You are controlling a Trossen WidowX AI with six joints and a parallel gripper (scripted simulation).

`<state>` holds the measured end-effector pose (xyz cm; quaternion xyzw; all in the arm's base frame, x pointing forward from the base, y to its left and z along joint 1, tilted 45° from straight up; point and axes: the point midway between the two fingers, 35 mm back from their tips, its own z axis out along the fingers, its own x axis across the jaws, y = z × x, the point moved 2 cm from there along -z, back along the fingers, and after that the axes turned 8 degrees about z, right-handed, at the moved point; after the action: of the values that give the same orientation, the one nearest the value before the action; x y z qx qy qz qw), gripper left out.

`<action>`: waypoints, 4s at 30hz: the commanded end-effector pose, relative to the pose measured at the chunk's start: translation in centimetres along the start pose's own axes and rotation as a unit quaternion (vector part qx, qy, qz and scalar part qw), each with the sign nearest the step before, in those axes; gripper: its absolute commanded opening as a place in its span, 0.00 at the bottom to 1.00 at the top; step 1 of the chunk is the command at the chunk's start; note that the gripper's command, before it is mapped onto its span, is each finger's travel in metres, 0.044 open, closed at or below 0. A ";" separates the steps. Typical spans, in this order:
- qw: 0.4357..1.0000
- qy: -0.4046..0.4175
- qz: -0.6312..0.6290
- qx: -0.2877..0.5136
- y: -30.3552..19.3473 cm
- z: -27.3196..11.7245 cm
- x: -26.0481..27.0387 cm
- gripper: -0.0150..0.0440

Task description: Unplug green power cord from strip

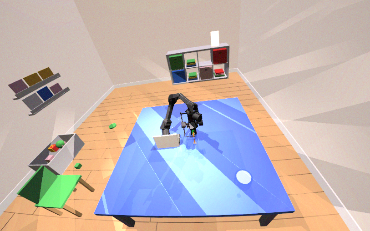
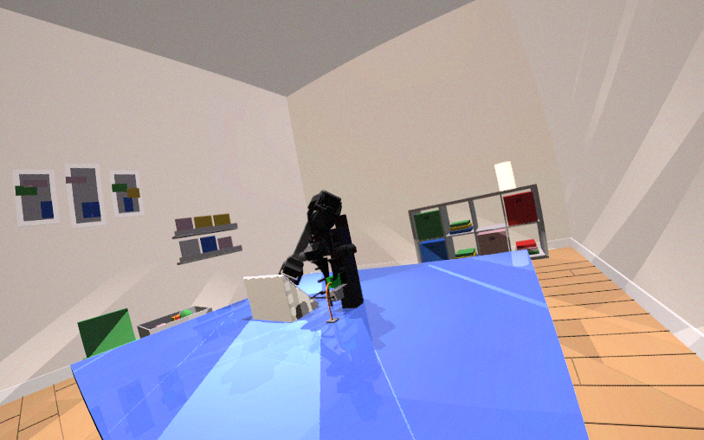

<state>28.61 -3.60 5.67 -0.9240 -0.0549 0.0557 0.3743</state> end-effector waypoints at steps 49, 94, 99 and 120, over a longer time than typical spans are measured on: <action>1.000 0.002 0.001 0.001 4.2 -1.0 0.7 0.53; 1.000 0.002 0.002 0.002 0.1 0.2 0.0 0.53; 1.000 0.001 -0.002 -0.001 0.2 0.0 0.1 0.39; 1.000 0.002 -0.001 -0.002 1.6 -0.1 0.4 0.25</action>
<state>28.73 -3.81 5.35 -0.9208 -0.0555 0.0571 0.3819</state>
